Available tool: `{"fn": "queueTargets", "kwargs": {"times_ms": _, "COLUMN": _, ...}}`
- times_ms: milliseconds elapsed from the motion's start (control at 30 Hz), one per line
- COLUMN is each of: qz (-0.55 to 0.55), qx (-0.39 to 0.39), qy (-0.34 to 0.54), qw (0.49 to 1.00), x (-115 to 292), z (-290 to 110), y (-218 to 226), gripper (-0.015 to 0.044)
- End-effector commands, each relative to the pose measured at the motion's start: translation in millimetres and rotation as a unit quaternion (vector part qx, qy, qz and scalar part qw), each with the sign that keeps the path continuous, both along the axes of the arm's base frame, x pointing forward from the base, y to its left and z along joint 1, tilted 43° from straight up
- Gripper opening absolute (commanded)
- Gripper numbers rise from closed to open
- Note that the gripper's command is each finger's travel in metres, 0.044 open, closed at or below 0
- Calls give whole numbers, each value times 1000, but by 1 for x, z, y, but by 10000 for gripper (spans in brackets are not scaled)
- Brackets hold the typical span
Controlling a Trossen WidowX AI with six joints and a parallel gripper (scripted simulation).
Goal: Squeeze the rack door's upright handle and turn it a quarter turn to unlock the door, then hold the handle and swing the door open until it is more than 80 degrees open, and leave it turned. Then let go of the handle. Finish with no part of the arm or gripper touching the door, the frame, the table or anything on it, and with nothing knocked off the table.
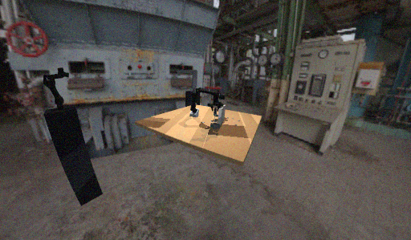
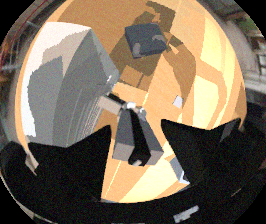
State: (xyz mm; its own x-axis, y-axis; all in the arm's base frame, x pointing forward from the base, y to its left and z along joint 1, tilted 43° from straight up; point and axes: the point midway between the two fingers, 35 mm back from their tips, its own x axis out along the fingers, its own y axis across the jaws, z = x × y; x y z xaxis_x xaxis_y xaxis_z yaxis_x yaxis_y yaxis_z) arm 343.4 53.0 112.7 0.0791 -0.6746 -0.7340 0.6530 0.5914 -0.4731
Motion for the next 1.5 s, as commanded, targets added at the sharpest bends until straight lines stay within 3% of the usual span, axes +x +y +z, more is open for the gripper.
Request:
{"fn": "queueTargets", "kwargs": {"times_ms": 0, "qz": 92, "qx": -8, "qy": 87, "qw": 992, "x": 0, "z": -3, "y": 2, "gripper": 293}}
{"fn": "queueTargets", "kwargs": {"times_ms": 333, "qz": 268, "qx": -26, "qy": 248, "qw": 931, "x": 0, "z": -3, "y": 2, "gripper": 293}}
{"fn": "queueTargets", "kwargs": {"times_ms": 667, "qz": 428, "qx": -43, "qy": 394, "qw": 813, "x": 0, "z": -3, "y": 2, "gripper": 293}}
{"fn": "queueTargets", "kwargs": {"times_ms": 1033, "qz": 573, "qx": -59, "qy": 526, "qw": 626, "x": 0, "z": -3, "y": 2, "gripper": 293}}
{"fn": "queueTargets", "kwargs": {"times_ms": 1467, "qz": 690, "qx": -72, "qy": 632, "qw": 347, "x": 0, "z": -3, "y": 2, "gripper": 293}}
